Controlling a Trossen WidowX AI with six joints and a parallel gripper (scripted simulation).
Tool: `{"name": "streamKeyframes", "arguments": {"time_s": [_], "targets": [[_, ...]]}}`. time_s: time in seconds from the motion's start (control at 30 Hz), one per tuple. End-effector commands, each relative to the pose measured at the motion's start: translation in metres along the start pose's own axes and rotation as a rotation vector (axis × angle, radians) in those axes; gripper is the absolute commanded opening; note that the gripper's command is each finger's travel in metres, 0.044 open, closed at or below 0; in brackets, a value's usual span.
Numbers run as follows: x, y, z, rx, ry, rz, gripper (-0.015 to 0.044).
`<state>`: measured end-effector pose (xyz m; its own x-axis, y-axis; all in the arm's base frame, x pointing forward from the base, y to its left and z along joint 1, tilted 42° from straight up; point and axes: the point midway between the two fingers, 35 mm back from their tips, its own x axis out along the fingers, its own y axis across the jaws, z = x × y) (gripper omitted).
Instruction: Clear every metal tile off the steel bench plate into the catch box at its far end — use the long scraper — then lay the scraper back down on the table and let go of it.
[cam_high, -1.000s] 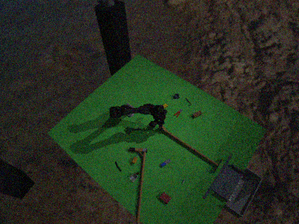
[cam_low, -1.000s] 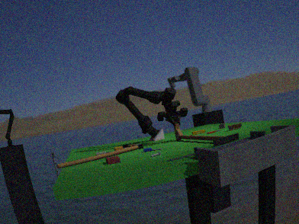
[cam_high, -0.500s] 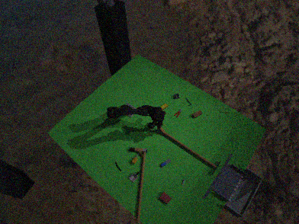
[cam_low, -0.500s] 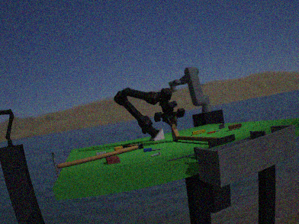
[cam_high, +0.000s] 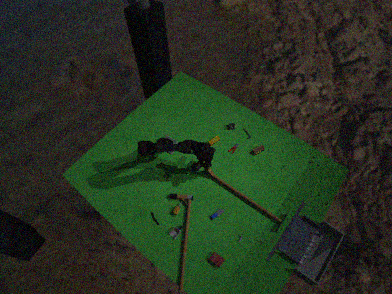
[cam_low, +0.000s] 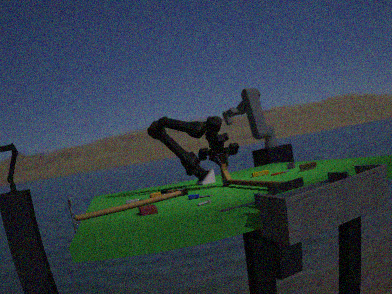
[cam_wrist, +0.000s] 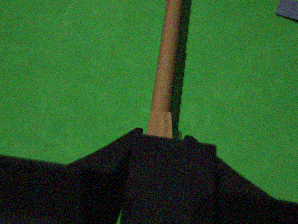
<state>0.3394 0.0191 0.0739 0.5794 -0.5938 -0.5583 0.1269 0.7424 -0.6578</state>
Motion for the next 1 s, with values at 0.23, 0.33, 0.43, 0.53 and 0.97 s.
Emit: {"name": "streamKeyframes", "arguments": {"time_s": [0.23,0.33,0.43,0.53,0.97], "targets": [[0.001,-0.006,0.007,0.006,-0.007,-0.002,0.0],[0.004,-0.007,0.011,0.007,-0.007,-0.002,0.0],[0.007,-0.008,0.015,0.008,-0.008,-0.002,0.0],[0.009,-0.009,0.019,0.008,-0.008,-0.003,0.0],[0.022,-0.013,0.035,0.011,-0.01,-0.006,0.0]]}}
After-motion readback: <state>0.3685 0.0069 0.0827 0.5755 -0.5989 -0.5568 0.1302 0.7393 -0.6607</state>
